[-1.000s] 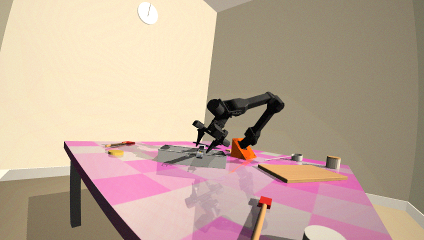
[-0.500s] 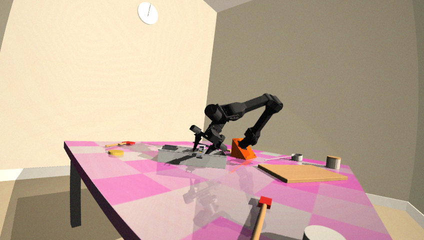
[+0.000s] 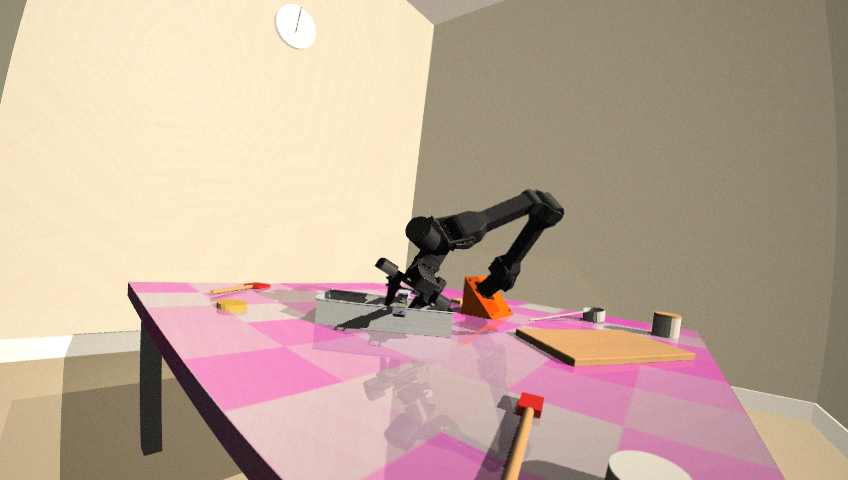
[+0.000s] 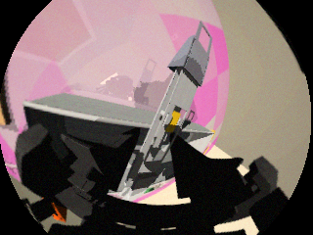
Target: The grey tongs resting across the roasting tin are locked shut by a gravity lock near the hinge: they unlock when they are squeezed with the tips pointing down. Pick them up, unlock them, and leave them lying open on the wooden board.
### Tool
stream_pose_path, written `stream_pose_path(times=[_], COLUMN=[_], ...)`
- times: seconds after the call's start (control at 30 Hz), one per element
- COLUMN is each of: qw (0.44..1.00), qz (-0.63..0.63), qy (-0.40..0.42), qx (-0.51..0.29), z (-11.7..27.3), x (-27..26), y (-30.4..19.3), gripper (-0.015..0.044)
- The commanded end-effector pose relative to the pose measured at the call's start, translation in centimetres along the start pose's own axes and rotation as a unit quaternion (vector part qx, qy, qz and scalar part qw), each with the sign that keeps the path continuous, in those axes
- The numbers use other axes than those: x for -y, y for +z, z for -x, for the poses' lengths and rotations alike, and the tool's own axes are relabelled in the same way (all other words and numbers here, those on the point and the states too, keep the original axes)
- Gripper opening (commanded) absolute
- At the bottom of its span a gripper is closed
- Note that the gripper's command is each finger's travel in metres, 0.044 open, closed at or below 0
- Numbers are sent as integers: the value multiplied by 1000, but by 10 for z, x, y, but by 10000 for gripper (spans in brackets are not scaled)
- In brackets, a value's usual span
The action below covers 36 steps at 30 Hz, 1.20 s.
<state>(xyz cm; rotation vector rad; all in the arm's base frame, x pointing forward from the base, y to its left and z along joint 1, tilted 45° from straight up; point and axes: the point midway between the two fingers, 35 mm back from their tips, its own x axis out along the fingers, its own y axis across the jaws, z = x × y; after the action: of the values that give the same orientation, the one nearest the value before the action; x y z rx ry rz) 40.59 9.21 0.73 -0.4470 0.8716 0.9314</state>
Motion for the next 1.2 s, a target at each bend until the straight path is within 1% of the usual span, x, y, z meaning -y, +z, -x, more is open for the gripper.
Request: stream_pose_path(times=[0.0,0.6,0.77,0.83,0.87,1.03,1.17], qw=[1000,1000,1000,1000,1000,1000,1000], qz=[0,0,0,0,0,-2,-2], qy=[-1,-1,-1,-1,-1,-3,-3], qx=[0,0,0,0,-1,-3,-3], z=[1,1,1,8,15,66,69], x=[1,1,1,5,10,35,36], y=[0,0,0,0,0,-1,-1], gripper=[168,48,-83,-136,-150,-150,-150])
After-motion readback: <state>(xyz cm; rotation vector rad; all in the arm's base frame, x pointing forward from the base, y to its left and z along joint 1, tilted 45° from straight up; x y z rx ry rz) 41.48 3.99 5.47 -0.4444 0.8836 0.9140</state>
